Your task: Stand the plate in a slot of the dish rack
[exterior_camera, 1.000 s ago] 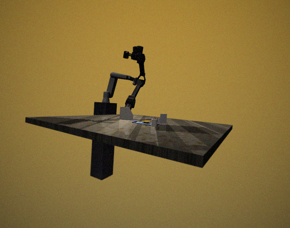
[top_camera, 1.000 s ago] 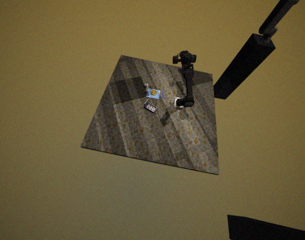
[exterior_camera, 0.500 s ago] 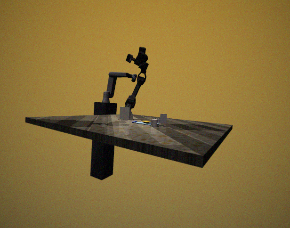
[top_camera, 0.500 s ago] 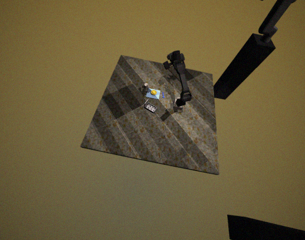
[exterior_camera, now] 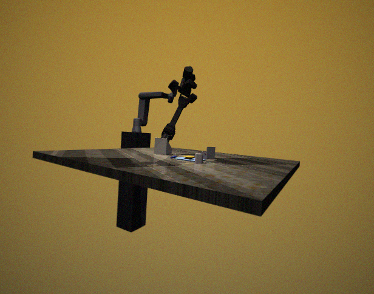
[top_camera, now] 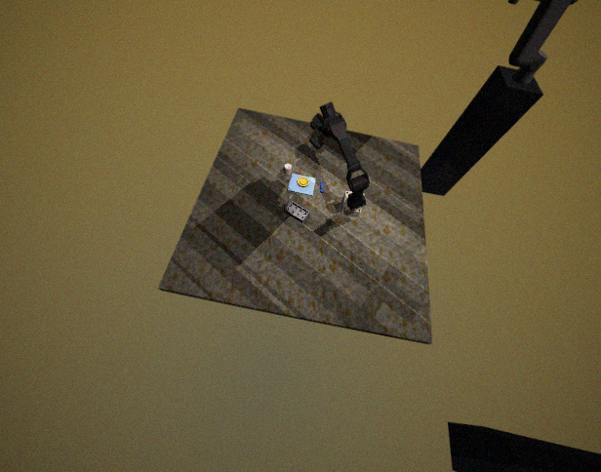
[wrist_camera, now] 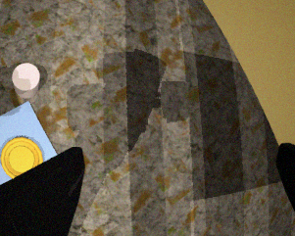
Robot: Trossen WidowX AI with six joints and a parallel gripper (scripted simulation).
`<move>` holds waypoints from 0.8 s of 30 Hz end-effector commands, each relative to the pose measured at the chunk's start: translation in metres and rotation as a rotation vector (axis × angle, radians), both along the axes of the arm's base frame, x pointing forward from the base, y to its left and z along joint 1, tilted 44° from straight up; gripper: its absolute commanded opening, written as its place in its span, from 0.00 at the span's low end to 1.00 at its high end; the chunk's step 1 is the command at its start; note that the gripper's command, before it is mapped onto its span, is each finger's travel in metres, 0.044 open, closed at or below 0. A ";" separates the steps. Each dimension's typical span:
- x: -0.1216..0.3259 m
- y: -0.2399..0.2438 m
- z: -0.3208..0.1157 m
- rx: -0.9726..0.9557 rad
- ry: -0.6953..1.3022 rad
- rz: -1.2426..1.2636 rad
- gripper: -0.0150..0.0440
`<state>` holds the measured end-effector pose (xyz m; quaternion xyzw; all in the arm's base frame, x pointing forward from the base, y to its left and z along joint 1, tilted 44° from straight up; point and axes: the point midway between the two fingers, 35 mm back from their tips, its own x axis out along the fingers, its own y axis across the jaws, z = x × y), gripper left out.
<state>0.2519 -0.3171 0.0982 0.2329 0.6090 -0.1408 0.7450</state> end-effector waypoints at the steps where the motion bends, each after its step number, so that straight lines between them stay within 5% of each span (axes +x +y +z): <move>1: 0.013 0.023 -0.019 0.090 0.006 0.113 0.93; 24: 0.052 0.151 -0.083 0.601 0.019 0.555 0.93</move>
